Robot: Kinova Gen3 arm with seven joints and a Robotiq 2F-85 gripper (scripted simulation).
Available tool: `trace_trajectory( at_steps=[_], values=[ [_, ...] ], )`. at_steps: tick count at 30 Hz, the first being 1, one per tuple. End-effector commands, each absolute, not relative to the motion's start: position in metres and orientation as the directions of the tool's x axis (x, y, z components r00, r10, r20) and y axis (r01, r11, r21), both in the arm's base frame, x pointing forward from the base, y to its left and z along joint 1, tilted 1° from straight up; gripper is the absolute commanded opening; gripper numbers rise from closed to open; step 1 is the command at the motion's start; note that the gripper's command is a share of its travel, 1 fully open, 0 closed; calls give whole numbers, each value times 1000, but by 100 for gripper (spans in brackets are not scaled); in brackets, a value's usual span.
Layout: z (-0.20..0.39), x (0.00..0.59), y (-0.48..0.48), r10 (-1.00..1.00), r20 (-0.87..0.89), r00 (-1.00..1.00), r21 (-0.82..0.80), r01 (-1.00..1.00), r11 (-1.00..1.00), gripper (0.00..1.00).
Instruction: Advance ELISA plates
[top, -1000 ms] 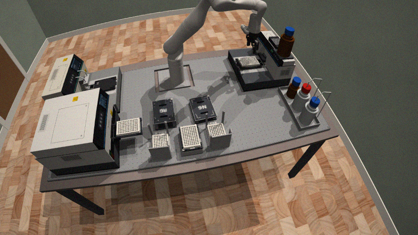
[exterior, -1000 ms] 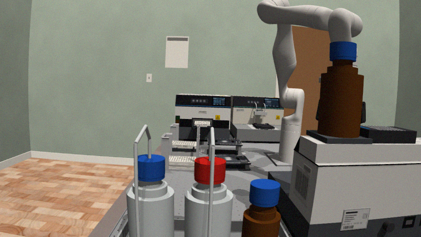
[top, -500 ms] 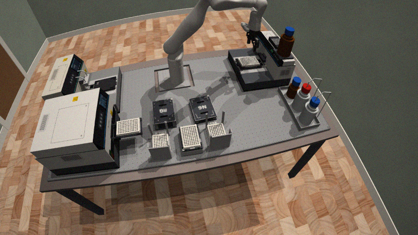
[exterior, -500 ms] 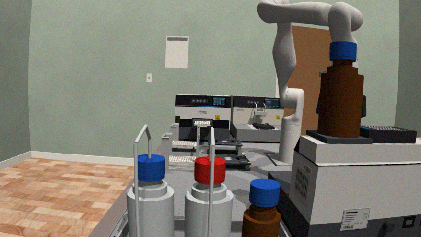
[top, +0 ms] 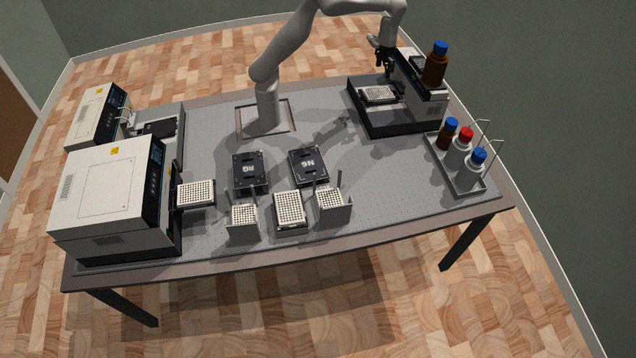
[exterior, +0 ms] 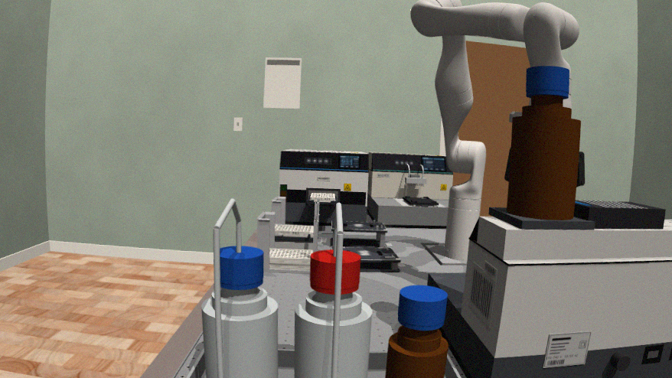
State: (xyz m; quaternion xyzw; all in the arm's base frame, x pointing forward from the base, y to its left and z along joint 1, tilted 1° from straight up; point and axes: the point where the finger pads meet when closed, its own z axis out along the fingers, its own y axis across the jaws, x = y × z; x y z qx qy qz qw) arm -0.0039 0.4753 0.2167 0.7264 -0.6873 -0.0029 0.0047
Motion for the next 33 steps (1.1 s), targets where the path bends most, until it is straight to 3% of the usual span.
trace_trajectory(
  at_steps=[1, 29, 33],
  values=[
    [219, -4, 476, -999, -1, 53, 13, -998, -53, 100],
    [219, -5, 476, -999, -1, 53, 13, -998, -53, 100],
    [219, -3, 462, -995, 0, -104, 18, -994, 104, 100]
  ],
)
